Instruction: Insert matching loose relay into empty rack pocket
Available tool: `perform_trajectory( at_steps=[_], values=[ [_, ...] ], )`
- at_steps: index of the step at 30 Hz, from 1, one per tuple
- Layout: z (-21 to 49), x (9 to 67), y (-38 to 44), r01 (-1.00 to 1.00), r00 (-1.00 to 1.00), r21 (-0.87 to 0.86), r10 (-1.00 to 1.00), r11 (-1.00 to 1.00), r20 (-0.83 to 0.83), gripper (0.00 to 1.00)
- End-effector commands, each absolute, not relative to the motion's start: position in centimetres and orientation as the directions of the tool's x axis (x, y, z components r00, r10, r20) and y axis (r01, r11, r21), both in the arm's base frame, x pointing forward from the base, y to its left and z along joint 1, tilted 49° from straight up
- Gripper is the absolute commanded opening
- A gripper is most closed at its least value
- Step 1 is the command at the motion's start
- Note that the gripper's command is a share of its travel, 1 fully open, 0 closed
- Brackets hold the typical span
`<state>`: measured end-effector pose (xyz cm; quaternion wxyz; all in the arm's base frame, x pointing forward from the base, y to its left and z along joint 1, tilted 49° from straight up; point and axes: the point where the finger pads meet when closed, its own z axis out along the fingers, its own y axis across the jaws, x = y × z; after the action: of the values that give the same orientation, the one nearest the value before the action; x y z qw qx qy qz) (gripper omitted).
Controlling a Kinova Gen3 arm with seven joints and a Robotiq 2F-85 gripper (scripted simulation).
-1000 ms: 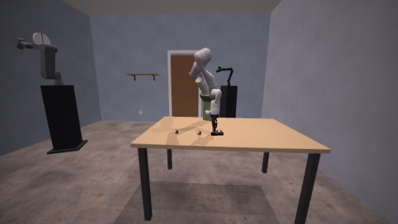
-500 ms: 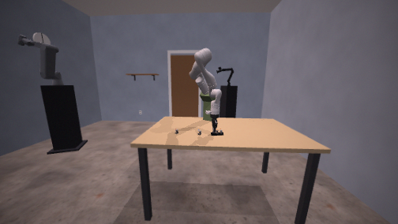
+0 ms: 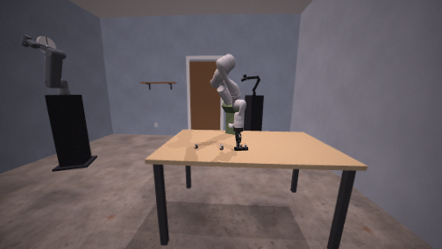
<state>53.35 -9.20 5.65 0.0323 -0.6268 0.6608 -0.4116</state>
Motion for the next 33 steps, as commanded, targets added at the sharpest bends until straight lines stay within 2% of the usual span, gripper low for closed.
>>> perform_trajectory(
  at_steps=[1,33],
  values=[
    [5.56,53.6,-9.13,-0.798,-0.214,-0.589,-0.856,-0.124,0.47,0.0],
    [5.12,53.97,-9.47,-0.798,-0.214,-0.589,-0.856,-0.124,0.47,0.0]
  ],
)
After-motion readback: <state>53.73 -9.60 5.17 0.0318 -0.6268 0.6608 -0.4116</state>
